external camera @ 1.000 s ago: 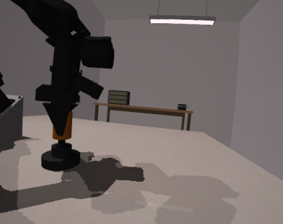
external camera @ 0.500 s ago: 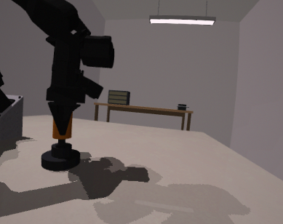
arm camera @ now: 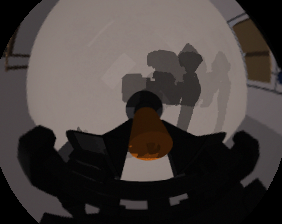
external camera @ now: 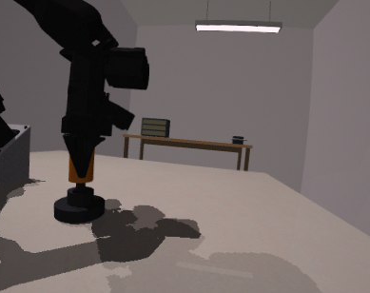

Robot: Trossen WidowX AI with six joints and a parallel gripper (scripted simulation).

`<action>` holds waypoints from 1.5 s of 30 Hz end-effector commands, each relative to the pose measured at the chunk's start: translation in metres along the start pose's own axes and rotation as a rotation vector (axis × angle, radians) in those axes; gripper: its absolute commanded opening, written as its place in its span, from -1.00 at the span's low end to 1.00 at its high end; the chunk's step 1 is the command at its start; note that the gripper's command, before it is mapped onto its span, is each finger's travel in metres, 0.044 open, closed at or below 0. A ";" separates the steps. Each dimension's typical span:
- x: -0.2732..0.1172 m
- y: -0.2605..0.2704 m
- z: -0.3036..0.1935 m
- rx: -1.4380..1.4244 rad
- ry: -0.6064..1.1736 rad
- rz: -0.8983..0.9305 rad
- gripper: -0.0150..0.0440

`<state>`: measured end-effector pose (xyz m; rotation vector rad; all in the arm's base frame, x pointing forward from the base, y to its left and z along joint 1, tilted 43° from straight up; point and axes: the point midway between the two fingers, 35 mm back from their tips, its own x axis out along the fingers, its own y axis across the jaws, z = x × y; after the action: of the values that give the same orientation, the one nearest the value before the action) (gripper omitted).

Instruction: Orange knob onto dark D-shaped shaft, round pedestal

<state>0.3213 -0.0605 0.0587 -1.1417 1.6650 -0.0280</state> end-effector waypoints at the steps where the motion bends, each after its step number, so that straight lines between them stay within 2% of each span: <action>1: 0.001 0.000 0.000 -0.004 0.001 -0.002 -0.49; 15: -0.004 -0.001 0.000 -0.012 0.000 -0.002 -0.49; 23: -0.002 -0.001 0.000 -0.213 0.001 -0.002 -0.49; 45: 0.001 0.000 0.000 -0.213 0.001 -0.002 -0.49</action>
<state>0.3214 -0.0606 0.0586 -1.2979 1.6975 0.1498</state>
